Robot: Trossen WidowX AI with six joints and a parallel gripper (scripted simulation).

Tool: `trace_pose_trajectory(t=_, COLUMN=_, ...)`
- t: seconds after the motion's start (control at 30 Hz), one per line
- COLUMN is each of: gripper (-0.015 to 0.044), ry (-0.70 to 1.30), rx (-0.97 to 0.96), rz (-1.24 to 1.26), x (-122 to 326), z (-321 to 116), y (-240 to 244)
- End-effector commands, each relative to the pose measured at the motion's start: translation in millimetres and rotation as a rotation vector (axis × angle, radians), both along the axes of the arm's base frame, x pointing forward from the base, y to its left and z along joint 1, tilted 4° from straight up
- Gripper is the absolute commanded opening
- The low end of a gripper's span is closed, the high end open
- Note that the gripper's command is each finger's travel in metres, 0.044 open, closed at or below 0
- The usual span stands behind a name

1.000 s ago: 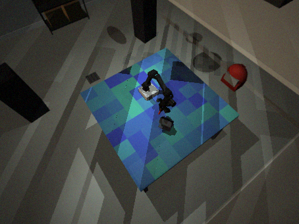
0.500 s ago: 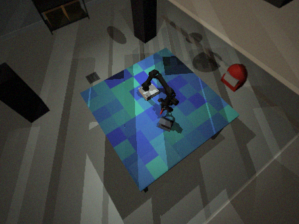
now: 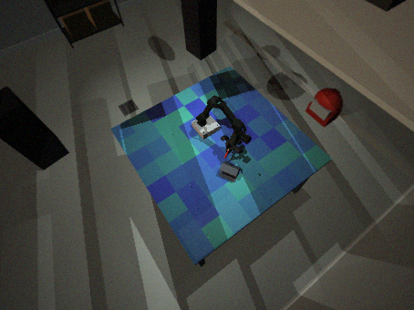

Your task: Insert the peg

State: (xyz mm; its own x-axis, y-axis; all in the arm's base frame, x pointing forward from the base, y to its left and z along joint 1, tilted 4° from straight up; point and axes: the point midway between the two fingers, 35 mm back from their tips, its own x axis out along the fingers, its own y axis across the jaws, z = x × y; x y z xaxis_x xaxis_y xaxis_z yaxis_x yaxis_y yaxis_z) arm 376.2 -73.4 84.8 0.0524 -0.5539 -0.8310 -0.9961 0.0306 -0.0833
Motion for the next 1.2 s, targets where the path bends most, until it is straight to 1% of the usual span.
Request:
trace_pose_trajectory(t=0.0, gripper=0.0, ry=0.005, rx=-0.021, rz=0.03, x=3, z=1, y=4)
trace_pose_trajectory(t=1.17, gripper=0.0, ry=0.023, rx=-0.216, rz=0.274, x=25, z=12, y=53)
